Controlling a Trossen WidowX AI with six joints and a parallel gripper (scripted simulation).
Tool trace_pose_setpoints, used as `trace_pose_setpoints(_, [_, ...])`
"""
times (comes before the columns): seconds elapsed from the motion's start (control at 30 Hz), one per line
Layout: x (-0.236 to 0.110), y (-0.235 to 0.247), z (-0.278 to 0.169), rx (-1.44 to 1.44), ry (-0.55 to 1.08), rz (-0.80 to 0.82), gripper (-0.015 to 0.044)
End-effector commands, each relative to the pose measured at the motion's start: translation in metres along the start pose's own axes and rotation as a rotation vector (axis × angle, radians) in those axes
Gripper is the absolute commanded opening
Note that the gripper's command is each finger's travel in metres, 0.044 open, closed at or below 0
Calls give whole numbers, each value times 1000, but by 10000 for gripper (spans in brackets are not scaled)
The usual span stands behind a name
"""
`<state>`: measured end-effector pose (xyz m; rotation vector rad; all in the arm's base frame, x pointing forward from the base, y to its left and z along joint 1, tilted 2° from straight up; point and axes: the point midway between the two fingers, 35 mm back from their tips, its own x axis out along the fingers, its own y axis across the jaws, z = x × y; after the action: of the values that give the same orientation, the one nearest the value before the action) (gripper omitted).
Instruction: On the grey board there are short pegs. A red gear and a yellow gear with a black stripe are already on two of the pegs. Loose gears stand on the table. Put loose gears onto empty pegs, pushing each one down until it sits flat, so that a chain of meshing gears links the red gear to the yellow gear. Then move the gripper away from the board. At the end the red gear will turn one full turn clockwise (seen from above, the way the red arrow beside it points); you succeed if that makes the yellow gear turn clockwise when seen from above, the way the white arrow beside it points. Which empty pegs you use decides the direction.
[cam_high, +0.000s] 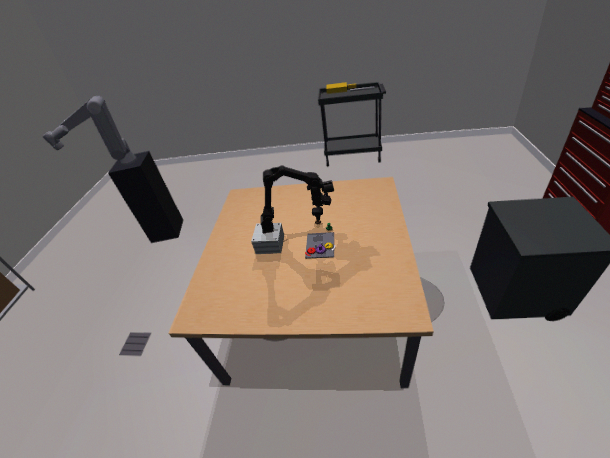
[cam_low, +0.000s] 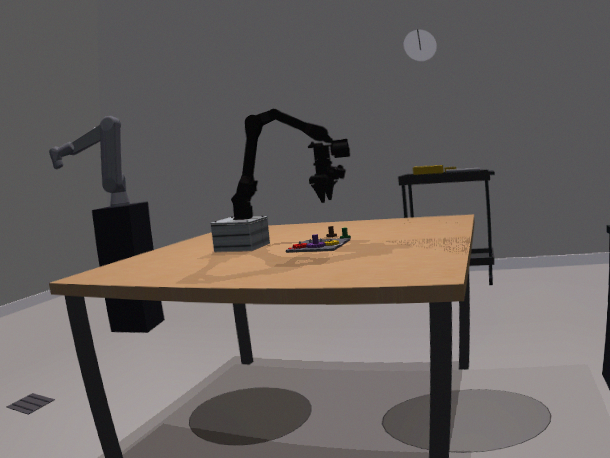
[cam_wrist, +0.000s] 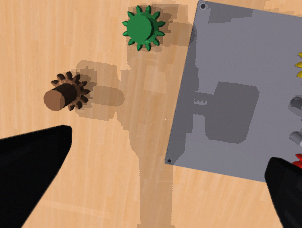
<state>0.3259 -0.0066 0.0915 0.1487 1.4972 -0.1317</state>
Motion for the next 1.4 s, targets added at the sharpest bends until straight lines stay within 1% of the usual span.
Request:
trace_pose_setpoints(0.0, [-6,61,-20,10,6,-1,440])
trace_pose_setpoints(0.23, [-17,150,-77,20,10,1,440])
trace_pose_setpoints(0.37, [-23,184,-114,25,10,2,440])
trace_pose_setpoints(1.37, [-23,185,-116,25,10,2,440])
